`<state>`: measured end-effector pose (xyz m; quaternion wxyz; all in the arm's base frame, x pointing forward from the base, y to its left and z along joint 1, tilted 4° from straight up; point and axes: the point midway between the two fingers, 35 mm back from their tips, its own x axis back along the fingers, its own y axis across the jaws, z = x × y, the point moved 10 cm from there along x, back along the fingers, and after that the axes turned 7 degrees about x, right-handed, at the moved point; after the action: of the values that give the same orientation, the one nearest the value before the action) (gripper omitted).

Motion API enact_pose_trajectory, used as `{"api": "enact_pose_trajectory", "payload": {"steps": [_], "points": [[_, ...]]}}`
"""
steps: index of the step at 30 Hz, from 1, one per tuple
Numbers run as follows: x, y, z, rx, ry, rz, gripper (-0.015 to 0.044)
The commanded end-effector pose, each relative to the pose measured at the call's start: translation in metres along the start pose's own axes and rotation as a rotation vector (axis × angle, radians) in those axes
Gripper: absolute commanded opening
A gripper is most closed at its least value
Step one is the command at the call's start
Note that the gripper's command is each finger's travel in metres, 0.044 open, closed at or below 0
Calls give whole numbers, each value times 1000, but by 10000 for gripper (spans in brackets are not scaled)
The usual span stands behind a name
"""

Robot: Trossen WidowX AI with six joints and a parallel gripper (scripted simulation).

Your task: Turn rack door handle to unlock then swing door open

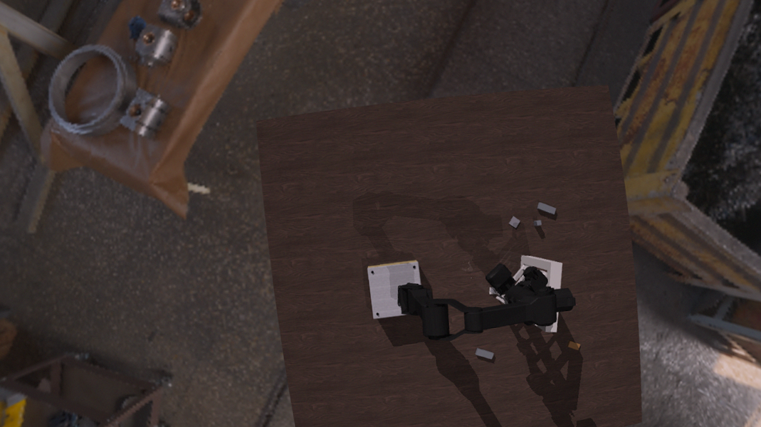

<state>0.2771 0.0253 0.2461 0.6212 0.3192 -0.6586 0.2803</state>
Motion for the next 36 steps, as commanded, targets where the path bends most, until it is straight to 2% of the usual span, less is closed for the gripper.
{"api": "enact_pose_trajectory", "payload": {"steps": [1,36], "points": [[1,6,-2,-90,-7,10,10],[1,54,-41,-587,-12,2,10]]}}
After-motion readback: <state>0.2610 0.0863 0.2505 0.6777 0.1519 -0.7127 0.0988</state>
